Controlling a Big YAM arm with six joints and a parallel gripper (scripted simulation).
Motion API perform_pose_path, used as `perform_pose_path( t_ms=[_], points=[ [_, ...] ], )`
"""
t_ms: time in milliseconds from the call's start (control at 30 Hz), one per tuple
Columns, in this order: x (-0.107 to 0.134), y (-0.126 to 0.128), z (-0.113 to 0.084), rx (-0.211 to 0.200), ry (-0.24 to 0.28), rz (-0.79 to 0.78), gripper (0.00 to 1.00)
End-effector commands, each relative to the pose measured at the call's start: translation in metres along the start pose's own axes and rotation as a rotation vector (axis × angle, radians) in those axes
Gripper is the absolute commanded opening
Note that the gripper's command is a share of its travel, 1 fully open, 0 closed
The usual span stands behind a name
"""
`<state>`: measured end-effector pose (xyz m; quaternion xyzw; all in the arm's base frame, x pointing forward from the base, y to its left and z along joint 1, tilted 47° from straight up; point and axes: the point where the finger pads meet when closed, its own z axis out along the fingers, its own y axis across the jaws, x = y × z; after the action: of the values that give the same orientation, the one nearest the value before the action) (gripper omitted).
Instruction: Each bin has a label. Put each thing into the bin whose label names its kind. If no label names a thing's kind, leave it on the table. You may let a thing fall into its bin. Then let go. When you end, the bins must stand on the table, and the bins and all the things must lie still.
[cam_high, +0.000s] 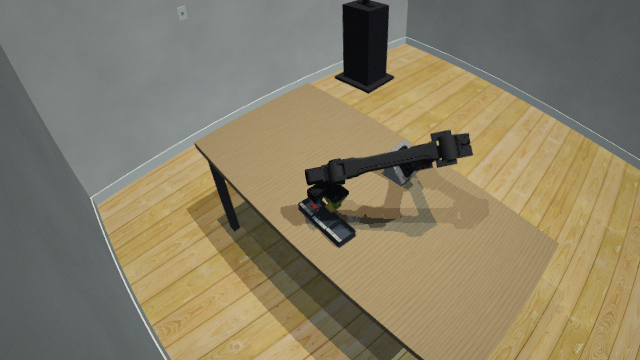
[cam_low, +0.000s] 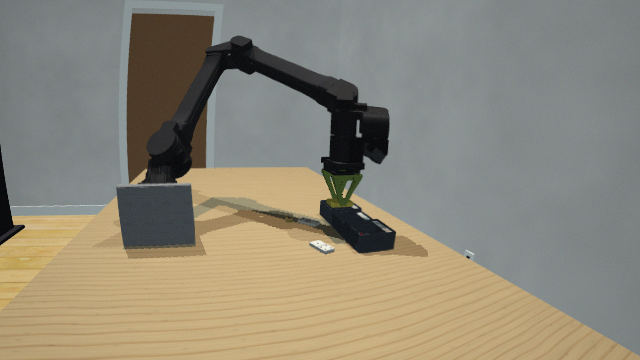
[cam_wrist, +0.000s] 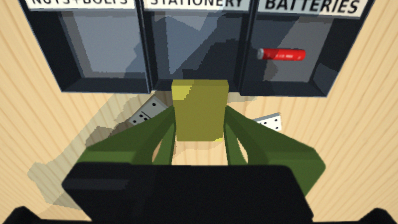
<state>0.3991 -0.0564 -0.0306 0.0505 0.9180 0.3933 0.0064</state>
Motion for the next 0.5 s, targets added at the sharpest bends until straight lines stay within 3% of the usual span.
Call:
perform_pose_path(
  t_ms=[0, 200, 300, 467],
  points=[
    [-0.031, 0.004, 0.001, -0.002, 0.007, 0.008, 0.34],
    [-0.054, 0.008, 0.003, -0.001, 0.007, 0.008, 0.34],
    [-0.033, 0.006, 0.013, -0.013, 0.037, 0.038, 0.34],
    [-0.031, 0.006, 0.014, -0.011, 0.033, 0.033, 0.34]
  ],
)
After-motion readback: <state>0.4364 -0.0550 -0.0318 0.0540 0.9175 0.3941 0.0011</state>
